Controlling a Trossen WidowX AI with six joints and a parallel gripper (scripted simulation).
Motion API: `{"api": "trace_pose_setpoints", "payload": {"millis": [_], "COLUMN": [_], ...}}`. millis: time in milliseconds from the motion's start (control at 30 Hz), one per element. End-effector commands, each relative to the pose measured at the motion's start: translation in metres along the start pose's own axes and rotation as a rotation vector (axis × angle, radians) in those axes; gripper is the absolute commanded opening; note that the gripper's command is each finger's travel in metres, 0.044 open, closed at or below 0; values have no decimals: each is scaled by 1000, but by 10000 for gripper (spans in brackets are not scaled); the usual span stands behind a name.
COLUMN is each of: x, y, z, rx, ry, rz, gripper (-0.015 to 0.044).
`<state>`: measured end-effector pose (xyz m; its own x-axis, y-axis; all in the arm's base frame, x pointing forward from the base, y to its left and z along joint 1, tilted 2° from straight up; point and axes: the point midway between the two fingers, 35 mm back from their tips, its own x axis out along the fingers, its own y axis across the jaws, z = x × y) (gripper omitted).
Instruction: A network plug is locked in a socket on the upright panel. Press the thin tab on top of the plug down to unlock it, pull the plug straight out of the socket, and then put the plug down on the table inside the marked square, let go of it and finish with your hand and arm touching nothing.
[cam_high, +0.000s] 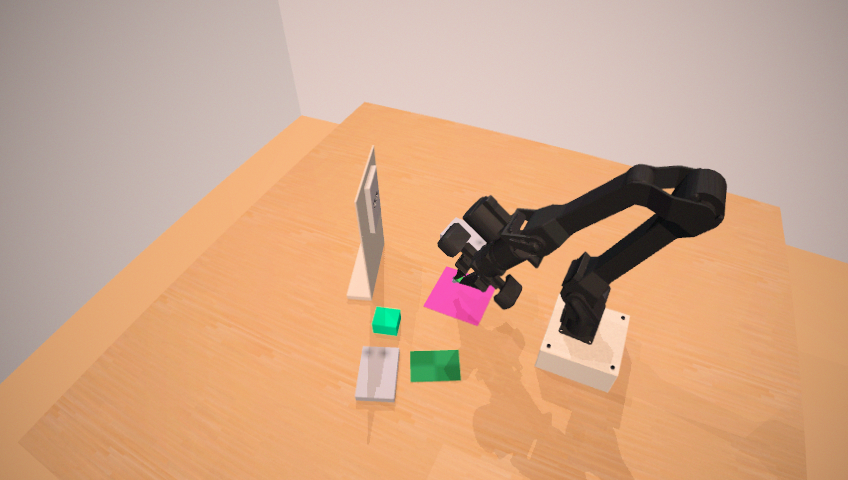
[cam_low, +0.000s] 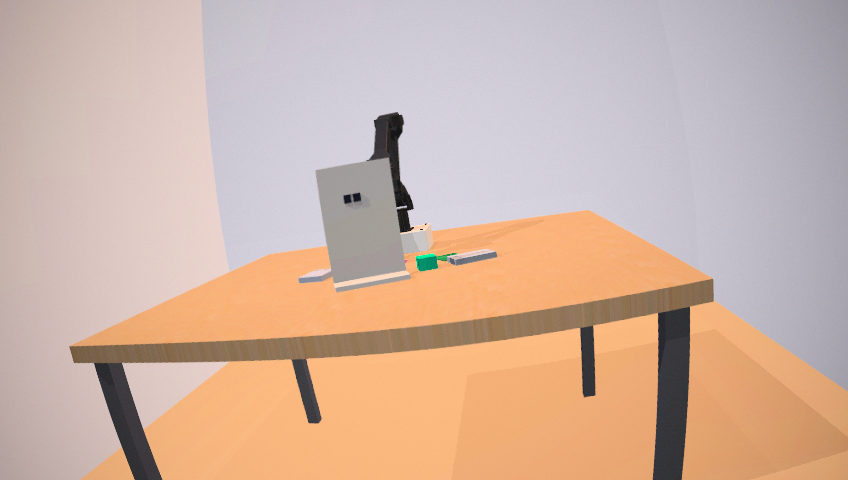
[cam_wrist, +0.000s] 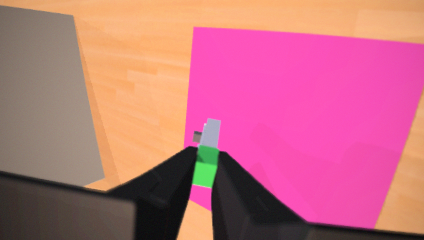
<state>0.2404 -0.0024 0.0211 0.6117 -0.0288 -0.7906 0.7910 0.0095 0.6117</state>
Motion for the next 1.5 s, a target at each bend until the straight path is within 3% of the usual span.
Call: {"api": "trace_pose_setpoints", "payload": {"millis": [0,1267,1467], "x": [5,18,18], "y": [-7,-17,-17], "z": [-1,2,2], "rx": [3,9,9], "ry": [5,2,2], "rz": [-8,-8,-8], "gripper": [0,0,156]}}
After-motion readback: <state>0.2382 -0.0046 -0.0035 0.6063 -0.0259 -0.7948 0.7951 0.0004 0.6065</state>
